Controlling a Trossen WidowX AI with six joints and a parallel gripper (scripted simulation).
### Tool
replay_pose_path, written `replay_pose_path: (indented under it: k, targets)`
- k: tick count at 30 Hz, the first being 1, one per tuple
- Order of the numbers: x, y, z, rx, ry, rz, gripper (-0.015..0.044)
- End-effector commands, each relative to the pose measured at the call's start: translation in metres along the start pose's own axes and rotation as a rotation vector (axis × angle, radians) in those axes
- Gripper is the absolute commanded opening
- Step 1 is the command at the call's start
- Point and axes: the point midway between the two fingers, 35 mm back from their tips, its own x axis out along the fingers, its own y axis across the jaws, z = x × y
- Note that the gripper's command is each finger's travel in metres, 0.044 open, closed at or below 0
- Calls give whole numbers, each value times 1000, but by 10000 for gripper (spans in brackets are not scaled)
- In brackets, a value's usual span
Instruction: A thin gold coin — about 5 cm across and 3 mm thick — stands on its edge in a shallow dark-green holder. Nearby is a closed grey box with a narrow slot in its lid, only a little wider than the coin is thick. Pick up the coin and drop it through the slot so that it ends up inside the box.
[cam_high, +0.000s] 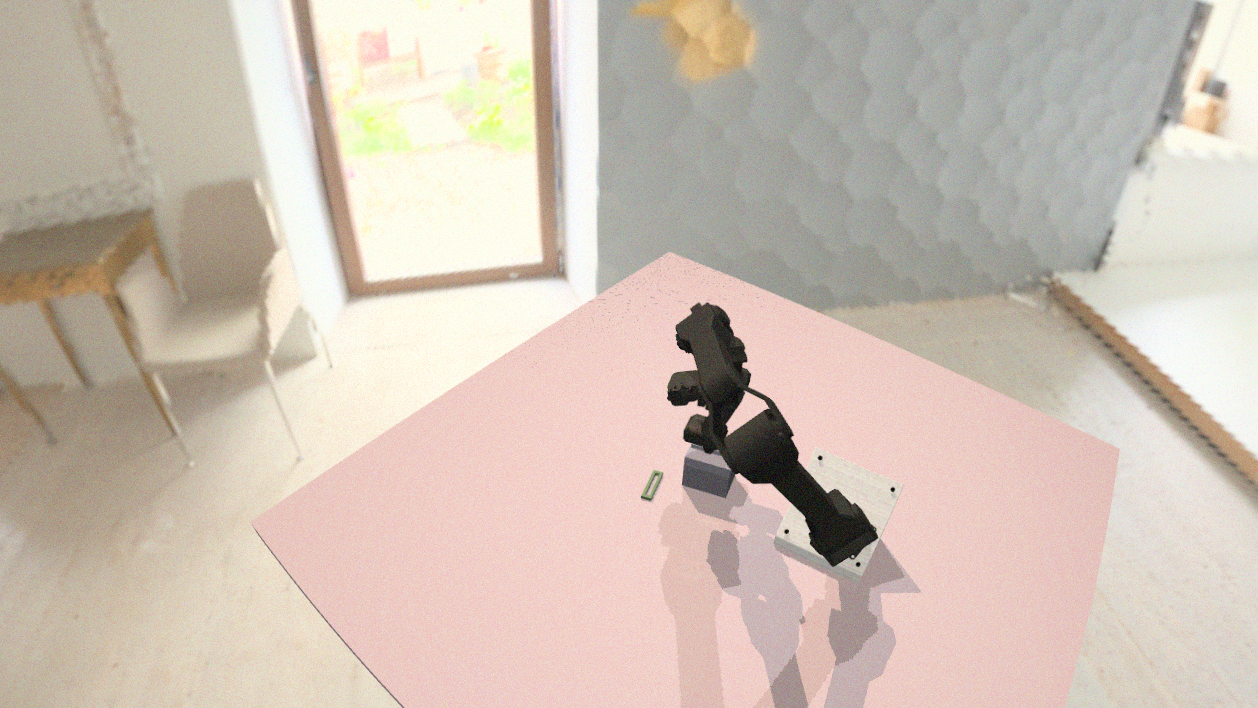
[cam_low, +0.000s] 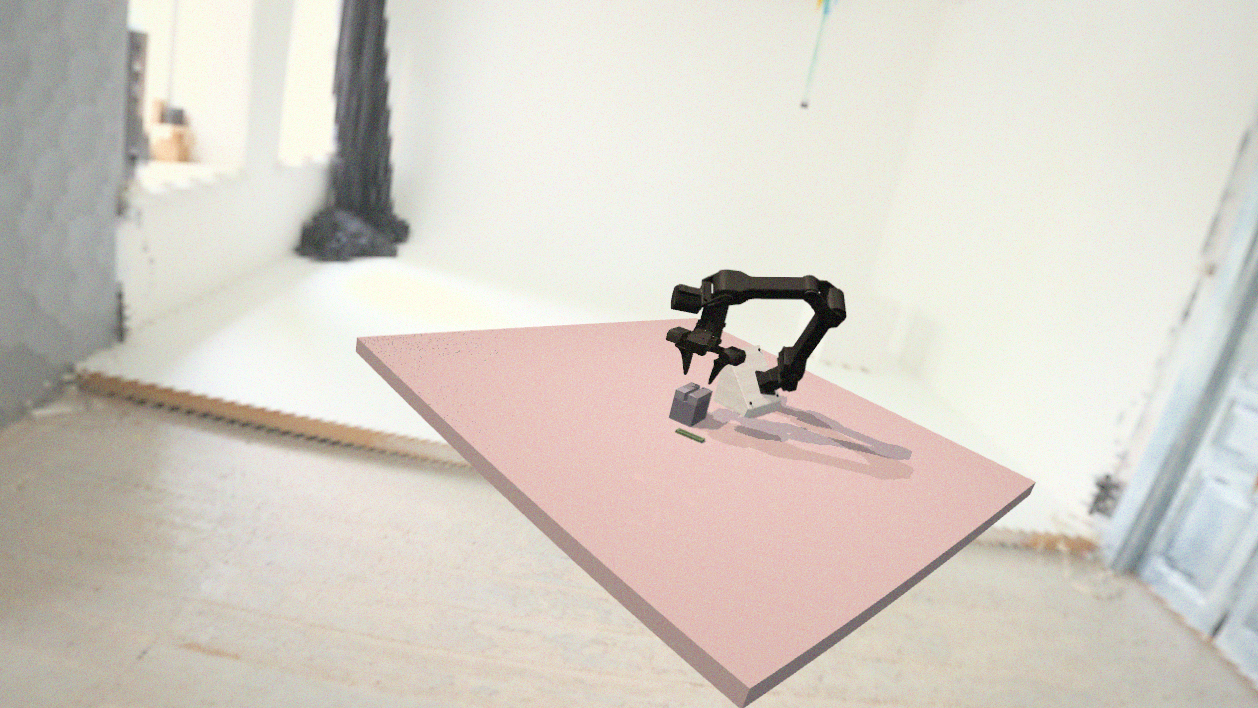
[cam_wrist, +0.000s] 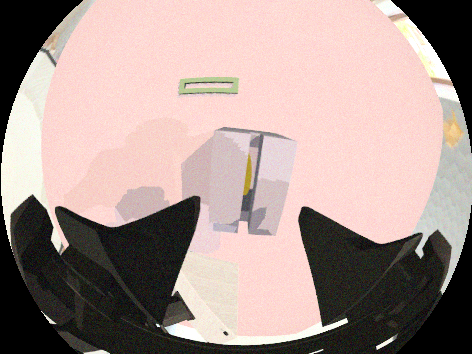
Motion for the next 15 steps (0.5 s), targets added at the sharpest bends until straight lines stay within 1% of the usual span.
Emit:
replay_pose_path:
  k: [1,3,4,15]
  targets:
    - [-13,0,0,-1,3,-1,397]
    - [-37,2,-2,0,3,2,440]
    - [-45,2,-3,0,3,3,440]
    - [-47,3,-3,0,3,4,440]
